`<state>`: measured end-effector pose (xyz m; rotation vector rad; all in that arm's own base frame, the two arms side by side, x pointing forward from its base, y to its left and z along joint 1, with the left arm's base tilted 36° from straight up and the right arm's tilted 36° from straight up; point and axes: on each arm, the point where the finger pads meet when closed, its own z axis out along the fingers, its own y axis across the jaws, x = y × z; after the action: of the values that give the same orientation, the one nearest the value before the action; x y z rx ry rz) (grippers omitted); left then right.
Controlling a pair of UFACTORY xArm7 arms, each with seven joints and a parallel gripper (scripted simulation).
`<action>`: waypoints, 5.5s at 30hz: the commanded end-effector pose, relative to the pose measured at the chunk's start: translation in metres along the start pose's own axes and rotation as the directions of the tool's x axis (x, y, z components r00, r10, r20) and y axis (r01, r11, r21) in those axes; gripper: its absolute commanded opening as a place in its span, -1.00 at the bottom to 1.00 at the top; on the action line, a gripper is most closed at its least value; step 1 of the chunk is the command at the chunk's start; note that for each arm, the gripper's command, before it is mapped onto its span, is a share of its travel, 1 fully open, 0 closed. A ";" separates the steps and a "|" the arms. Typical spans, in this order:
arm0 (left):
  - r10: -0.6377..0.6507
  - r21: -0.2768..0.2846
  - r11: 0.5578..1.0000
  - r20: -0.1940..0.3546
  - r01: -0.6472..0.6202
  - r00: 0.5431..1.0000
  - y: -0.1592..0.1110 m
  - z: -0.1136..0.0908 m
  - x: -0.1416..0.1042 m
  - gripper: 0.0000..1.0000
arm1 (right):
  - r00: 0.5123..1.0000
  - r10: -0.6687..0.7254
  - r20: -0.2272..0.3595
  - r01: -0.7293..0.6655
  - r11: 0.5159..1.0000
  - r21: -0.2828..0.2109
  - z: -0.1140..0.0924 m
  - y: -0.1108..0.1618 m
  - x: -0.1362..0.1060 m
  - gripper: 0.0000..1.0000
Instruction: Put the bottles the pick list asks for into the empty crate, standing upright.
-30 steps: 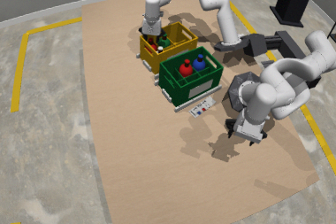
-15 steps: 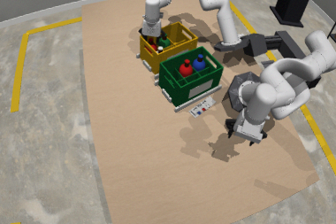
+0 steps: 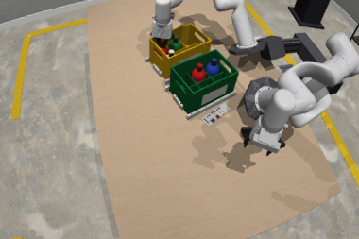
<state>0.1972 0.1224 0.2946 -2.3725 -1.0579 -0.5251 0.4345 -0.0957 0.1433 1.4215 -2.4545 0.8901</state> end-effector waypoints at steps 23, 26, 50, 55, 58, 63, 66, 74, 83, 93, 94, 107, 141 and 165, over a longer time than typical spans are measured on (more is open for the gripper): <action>-0.001 -0.001 1.000 -0.003 0.001 1.000 0.000 -0.001 0.001 1.00 | 1.000 -0.001 0.003 0.001 1.000 0.004 -0.002 -0.001 -0.002 -1.00; -0.001 -0.001 1.000 -0.003 0.001 1.000 0.000 -0.001 0.001 1.00 | 1.000 -0.001 0.003 0.001 1.000 0.004 -0.002 -0.001 -0.002 -1.00; -0.001 -0.001 1.000 -0.003 0.001 1.000 0.000 -0.001 0.001 1.00 | 1.000 -0.001 0.003 0.001 1.000 0.004 -0.028 -0.001 -0.002 -1.00; -0.001 -0.001 1.000 -0.003 0.001 1.000 0.000 -0.001 0.001 1.00 | 1.000 -0.001 0.003 0.001 1.000 0.004 -0.037 -0.001 -0.001 -1.00; -0.001 -0.001 1.000 -0.003 0.001 1.000 0.000 -0.001 0.001 1.00 | 1.000 -0.001 0.003 0.001 1.000 0.004 -0.042 -0.001 -0.001 -1.00; -0.001 -0.001 1.000 -0.003 0.001 1.000 0.000 -0.001 0.001 1.00 | 1.000 -0.001 0.003 0.001 1.000 0.004 -0.050 -0.001 -0.001 -1.00; -0.001 -0.001 1.000 -0.003 0.001 1.000 0.000 -0.001 0.001 1.00 | 1.000 -0.001 0.003 0.001 1.000 0.004 -0.052 -0.001 -0.001 -1.00; -0.001 -0.001 1.000 -0.003 0.001 1.000 0.000 -0.001 0.001 1.00 | 1.000 -0.001 0.003 0.001 1.000 0.004 -0.065 -0.001 -0.001 -1.00; -0.001 -0.001 1.000 -0.003 0.001 1.000 0.000 -0.001 0.001 1.00 | 1.000 -0.001 0.003 0.001 1.000 0.004 -0.077 -0.001 -0.001 -1.00; -0.001 -0.001 1.000 -0.003 0.001 1.000 0.000 -0.001 0.001 1.00 | 1.000 -0.001 0.003 0.001 1.000 0.004 -0.094 -0.001 -0.001 -1.00; -0.001 -0.001 1.000 -0.003 0.001 1.000 0.000 -0.001 0.001 1.00 | 1.000 -0.001 0.003 0.001 1.000 0.004 -0.095 -0.001 -0.001 -1.00; -0.001 -0.001 1.000 -0.003 0.001 1.000 0.000 -0.001 0.001 1.00 | 1.000 -0.001 0.004 0.001 1.000 0.004 -0.114 -0.001 -0.001 -1.00; -0.001 -0.001 1.000 -0.003 0.001 1.000 0.000 -0.001 0.001 1.00 | 1.000 -0.001 0.004 0.001 1.000 0.004 -0.164 -0.001 -0.001 -1.00; -0.001 -0.001 1.000 -0.003 0.001 1.000 0.000 -0.001 0.001 1.00 | 1.000 -0.001 0.004 0.001 1.000 0.004 -0.181 0.003 -0.006 -1.00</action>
<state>0.1972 0.1224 0.2946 -2.3725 -1.0579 -0.5251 0.4085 0.0077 0.2873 1.4212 -2.4558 0.8904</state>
